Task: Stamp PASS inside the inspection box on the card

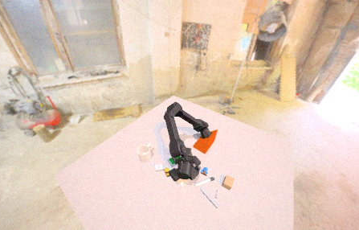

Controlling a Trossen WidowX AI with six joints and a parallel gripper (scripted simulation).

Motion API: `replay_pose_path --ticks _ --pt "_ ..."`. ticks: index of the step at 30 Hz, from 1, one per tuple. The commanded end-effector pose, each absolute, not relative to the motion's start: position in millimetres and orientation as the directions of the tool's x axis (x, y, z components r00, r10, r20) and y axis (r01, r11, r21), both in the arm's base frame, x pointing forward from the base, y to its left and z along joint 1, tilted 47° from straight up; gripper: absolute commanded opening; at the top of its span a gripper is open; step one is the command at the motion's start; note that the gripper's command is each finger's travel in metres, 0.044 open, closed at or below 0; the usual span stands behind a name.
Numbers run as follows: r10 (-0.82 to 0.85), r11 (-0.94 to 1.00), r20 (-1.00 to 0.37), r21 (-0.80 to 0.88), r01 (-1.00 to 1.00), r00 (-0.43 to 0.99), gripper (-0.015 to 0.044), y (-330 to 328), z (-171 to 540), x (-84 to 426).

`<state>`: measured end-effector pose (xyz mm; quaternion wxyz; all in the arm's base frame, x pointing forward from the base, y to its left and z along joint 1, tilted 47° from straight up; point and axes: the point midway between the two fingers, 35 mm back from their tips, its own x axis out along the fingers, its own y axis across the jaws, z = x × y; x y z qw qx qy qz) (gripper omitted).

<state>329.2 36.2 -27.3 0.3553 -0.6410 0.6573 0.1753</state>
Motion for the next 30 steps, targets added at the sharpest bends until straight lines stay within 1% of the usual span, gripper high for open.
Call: replay_pose_path --ticks 1,30 --pt "-0.717 0.122 -0.694 -0.228 -0.966 0.073 0.0000 39.6 -24.4 329.1" --pt "-0.715 0.122 -0.696 -0.227 -0.966 0.073 0.0000 74.2 7.5 325.5"
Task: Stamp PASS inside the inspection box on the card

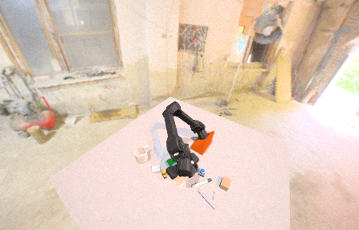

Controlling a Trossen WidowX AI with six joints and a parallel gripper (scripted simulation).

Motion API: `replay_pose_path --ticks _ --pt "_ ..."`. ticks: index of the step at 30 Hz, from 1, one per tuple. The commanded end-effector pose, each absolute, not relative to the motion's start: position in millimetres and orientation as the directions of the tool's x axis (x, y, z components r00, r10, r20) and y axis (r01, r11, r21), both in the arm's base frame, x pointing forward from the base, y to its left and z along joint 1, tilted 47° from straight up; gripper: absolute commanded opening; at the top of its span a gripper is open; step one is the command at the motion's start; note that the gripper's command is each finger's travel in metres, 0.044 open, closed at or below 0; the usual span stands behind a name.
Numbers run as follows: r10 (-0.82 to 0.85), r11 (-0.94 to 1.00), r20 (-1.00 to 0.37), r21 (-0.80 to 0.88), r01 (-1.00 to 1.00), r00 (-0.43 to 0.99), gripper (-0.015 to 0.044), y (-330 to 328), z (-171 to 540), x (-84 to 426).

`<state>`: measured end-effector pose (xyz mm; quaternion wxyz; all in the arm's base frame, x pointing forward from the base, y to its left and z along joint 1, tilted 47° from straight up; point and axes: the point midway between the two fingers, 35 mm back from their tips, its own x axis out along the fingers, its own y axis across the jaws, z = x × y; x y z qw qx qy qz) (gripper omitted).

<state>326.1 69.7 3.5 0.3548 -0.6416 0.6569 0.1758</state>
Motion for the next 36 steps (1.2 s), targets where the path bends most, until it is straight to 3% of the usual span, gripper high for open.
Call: replay_pose_path --ticks 1,36 --pt "-0.715 0.122 -0.695 -0.227 -0.966 0.073 0.0000 75.3 8.7 325.2" --pt "-0.710 0.128 -0.700 -0.234 -0.964 0.076 0.0000 160.5 -56.7 360.6"
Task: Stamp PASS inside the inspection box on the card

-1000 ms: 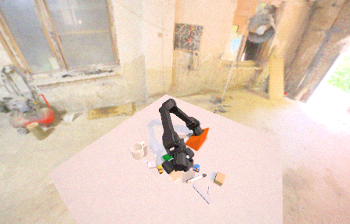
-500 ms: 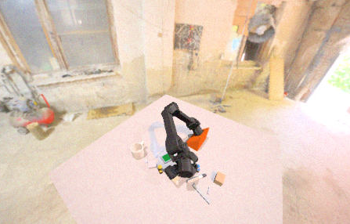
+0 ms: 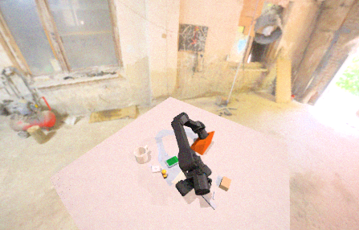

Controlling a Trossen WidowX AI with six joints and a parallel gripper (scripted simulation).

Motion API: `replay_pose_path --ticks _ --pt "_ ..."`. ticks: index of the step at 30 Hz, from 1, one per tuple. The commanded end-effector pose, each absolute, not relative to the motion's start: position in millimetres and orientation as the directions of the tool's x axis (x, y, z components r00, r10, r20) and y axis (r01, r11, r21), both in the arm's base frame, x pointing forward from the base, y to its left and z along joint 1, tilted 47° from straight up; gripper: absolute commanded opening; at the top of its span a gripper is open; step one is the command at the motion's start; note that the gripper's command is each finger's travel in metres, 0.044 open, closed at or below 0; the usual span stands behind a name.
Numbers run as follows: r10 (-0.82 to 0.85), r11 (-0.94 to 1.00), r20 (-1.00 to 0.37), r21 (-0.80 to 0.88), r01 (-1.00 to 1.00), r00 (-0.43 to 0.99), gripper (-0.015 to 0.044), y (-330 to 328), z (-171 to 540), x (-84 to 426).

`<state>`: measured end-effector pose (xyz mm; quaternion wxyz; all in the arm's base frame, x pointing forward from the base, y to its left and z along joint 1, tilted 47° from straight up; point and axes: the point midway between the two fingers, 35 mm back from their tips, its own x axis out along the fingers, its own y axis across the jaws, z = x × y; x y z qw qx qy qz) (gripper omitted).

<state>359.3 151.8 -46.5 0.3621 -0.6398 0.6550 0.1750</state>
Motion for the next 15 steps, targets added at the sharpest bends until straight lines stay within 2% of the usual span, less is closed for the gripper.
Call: replay_pose_path --ticks 1,15 --pt "-0.710 0.128 -0.700 -0.234 -0.964 0.076 0.0000 163.1 -59.8 361.1" --pt "-0.709 0.129 -0.701 -0.236 -0.963 0.076 0.0000 169.4 -79.4 364.0"
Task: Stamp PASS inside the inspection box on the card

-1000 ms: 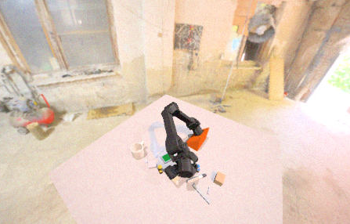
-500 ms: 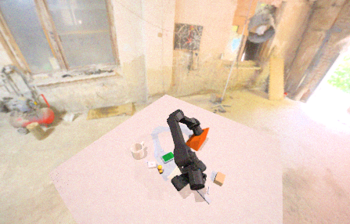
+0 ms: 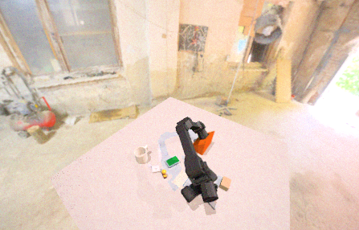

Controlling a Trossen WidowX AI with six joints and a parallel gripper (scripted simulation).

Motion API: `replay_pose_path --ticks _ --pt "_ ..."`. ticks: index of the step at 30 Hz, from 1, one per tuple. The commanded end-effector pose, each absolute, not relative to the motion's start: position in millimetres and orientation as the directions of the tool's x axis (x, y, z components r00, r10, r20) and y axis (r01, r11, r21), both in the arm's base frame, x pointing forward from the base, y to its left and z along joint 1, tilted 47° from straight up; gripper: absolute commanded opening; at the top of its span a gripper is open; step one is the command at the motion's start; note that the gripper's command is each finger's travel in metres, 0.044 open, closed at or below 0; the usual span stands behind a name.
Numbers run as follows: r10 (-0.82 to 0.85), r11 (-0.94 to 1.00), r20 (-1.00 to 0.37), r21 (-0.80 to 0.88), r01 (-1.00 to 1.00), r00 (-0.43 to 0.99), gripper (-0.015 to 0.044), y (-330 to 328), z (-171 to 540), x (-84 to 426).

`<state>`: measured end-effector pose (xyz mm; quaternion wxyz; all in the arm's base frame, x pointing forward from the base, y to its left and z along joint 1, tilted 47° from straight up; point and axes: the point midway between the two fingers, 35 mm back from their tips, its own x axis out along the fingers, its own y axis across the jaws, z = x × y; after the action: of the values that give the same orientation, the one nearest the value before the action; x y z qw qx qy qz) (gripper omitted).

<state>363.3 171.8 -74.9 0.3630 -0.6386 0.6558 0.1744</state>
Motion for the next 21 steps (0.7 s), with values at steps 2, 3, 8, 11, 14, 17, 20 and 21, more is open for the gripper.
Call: replay_pose_path --ticks 2,3,8,11,14,17,20,21 --pt "-0.709 0.129 -0.701 -0.236 -0.963 0.076 0.0000 167.1 -81.8 364.5" --pt "-0.709 0.129 -0.701 -0.236 -0.963 0.076 0.0000 166.0 -82.9 364.8" --pt "-0.709 0.129 -0.701 -0.236 -0.963 0.077 0.0000 160.2 -88.8 366.0" --pt "-0.710 0.129 -0.701 -0.236 -0.963 0.077 0.0000 156.7 -92.3 366.6" --pt "-0.710 0.129 -0.700 -0.236 -0.963 0.077 0.0000 153.2 -95.7 367.2" --pt "-0.710 0.129 -0.700 -0.236 -0.963 0.077 0.0000 149.6 -99.1 367.7" --pt "-0.710 0.129 -0.700 -0.237 -0.963 0.077 0.0000 146.0 -102.4 368.1" --pt "-0.710 0.129 -0.700 -0.237 -0.963 0.077 0.0000 144.8 -103.6 368.2"
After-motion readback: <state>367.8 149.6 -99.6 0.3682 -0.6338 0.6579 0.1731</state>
